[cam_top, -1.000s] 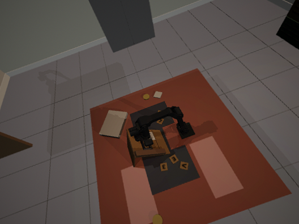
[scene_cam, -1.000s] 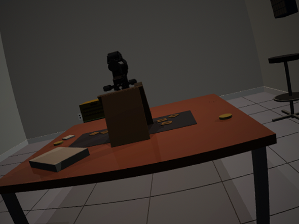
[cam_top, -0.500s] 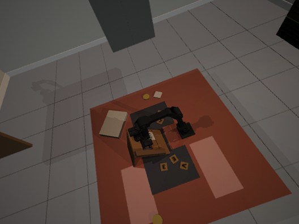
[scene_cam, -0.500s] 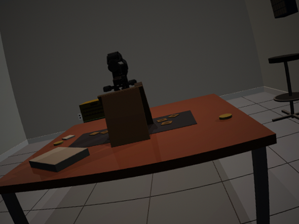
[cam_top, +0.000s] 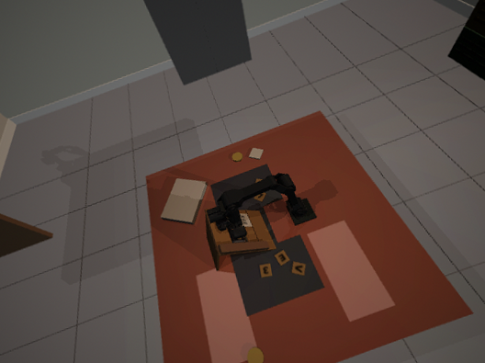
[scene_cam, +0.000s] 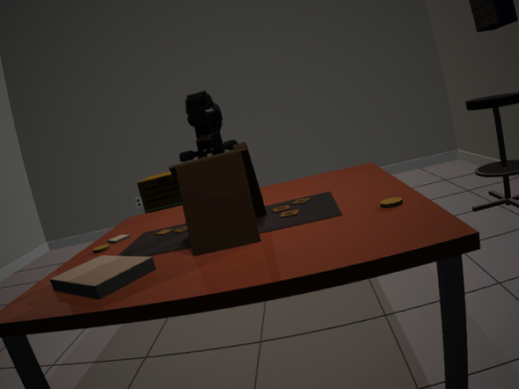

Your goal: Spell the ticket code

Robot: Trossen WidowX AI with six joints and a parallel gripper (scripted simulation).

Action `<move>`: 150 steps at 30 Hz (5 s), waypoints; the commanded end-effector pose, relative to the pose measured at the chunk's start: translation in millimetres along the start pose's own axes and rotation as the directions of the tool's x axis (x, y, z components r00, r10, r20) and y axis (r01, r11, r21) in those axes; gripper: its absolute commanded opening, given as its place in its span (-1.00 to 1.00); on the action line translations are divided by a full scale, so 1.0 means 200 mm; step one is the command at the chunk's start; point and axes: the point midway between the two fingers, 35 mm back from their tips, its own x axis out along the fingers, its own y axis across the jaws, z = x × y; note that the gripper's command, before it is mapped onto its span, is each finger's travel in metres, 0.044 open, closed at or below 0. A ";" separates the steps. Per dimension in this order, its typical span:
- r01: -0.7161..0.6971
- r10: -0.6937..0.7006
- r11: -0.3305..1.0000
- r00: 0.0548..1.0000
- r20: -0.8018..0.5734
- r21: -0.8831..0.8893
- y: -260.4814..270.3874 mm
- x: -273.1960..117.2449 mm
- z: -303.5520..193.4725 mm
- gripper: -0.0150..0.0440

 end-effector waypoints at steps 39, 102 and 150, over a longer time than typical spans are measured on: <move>-0.005 0.005 1.000 1.000 0.001 -0.004 0.01 0.05 0.06 -0.49; -0.006 0.006 1.000 1.000 -0.001 -0.004 0.06 -0.03 -0.03 -0.49; 0.573 0.128 -0.122 0.819 0.560 -0.810 0.04 -0.62 -0.56 1.00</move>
